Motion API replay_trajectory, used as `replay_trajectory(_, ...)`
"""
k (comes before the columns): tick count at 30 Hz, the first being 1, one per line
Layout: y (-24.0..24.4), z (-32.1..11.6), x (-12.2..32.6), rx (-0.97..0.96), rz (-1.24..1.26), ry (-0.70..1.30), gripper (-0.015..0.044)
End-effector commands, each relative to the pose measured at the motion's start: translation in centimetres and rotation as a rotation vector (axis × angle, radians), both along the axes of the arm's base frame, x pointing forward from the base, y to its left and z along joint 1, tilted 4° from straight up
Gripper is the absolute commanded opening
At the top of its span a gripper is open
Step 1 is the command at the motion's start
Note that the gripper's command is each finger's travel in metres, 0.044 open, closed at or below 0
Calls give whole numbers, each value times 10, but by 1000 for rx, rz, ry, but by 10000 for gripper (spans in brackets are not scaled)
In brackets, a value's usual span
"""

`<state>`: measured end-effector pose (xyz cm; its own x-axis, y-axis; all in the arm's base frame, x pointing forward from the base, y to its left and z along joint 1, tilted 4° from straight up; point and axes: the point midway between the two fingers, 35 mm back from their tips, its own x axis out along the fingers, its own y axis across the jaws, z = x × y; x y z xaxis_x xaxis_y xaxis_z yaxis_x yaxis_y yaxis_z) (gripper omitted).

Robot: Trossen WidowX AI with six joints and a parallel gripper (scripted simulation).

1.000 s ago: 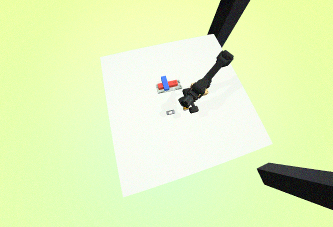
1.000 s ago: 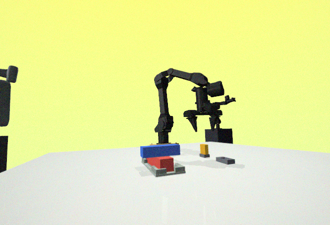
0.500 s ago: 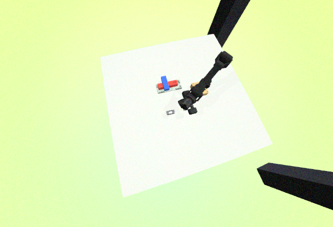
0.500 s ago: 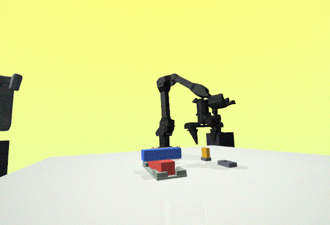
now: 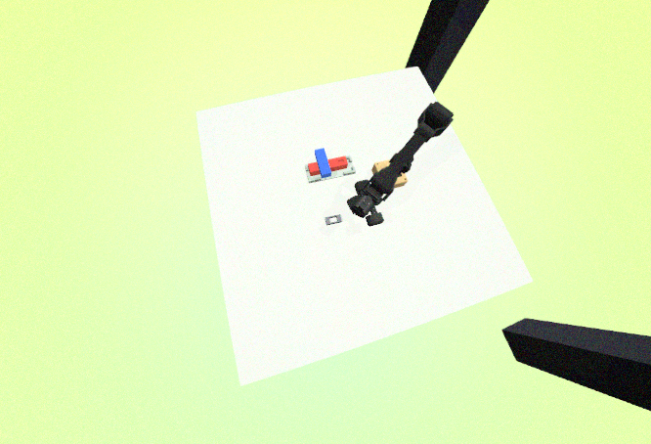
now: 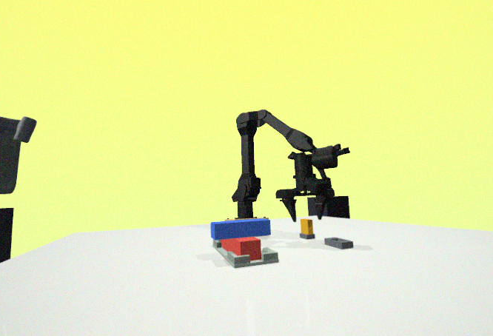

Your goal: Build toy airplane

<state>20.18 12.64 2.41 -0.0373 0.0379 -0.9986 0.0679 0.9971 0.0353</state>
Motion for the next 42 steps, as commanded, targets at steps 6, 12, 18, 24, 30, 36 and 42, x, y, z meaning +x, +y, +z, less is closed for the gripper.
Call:
replay_trajectory(6, 0, -17, -4, -3, -3, 17, 440)
replay_trajectory(12, 0, -26, -5, -3, -3, 17, 440)
replay_trajectory(18, 0, -31, -6, -3, -3, 17, 414)
replay_trajectory(24, 0, -31, -6, -3, -3, 17, 256)
replay_trajectory(30, 0, -31, -6, -3, -3, 17, 99)
replay_trajectory(36, 0, -31, -6, -3, -3, 17, 39)
replay_trajectory(42, 0, -27, -4, -3, -3, 17, 0)
